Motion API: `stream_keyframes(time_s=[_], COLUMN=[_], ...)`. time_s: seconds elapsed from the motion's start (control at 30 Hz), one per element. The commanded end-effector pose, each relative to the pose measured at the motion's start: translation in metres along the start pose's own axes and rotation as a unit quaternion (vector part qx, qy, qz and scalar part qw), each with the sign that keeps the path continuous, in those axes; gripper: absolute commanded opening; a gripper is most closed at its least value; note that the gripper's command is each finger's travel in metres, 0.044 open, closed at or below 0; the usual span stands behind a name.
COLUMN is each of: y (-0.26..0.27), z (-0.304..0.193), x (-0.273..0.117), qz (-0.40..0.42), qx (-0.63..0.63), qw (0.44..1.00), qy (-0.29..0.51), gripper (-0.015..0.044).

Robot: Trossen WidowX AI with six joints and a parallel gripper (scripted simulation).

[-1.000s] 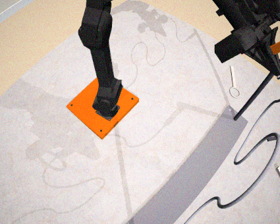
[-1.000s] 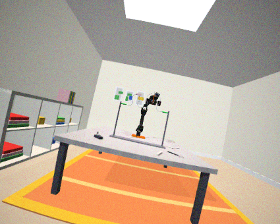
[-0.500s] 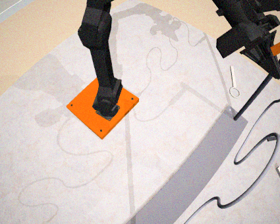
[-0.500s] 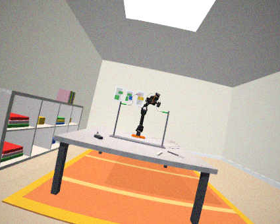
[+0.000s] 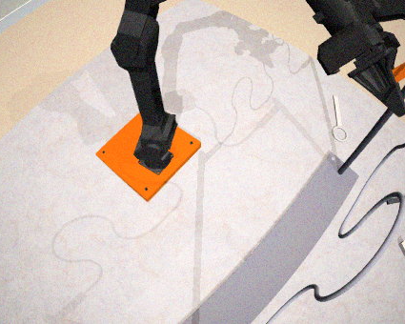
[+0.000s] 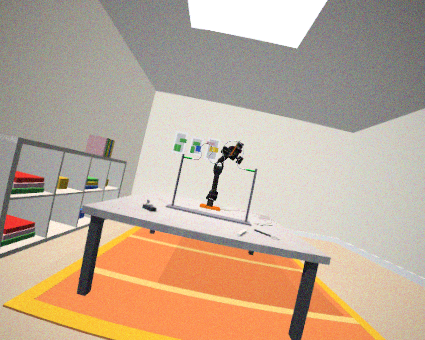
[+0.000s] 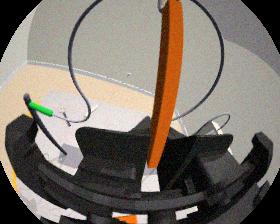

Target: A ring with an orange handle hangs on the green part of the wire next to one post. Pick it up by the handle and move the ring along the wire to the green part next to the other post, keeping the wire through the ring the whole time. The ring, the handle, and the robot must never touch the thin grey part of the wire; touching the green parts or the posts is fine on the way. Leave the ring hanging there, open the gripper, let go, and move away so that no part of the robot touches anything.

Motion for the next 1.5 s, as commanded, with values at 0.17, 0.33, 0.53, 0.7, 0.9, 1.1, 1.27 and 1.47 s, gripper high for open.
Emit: stream_keyframes(time_s=[0.17, 0.33, 0.53, 0.7, 0.9, 1.1, 1.27, 1.47], y=[-0.0017, -0.0024, -0.0032, -0.0039, -0.0047, -0.0056, -0.0063, -0.0072], z=[-0.0013, -0.0016, -0.0019, -0.0021, -0.0023, -0.0024, -0.0024, -0.0024], x=[0.0, 0.0003, 0.0006, 0.0009, 0.0012, 0.0015, 0.0017, 0.0019], qz=[-0.022, -0.034, -0.049, -0.06, -0.075, -0.089, -0.1, -0.114], qx=[-0.05, -0.078, -0.111, -0.139, -0.173, -0.206, -0.233, -0.266], qw=[0.998, 0.996, 0.992, 0.988, 0.981, 0.974, 0.966, 0.956], qy=[-0.011, -0.017, -0.024, -0.03, -0.037, -0.044, -0.05, -0.057], gripper=[-0.015, -0.015, -0.015, -0.015, -0.015, -0.015, -0.015, -0.015])
Point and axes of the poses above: the point midway between the two fingers, 35 mm back from their tips, its own x axis out along the fingers, its own y axis across the jaws, z = x × y, the point moved 7 cm from there along -x, back along the fingers, and after that the axes turned 11 degrees about x, right-handed, at the moved point
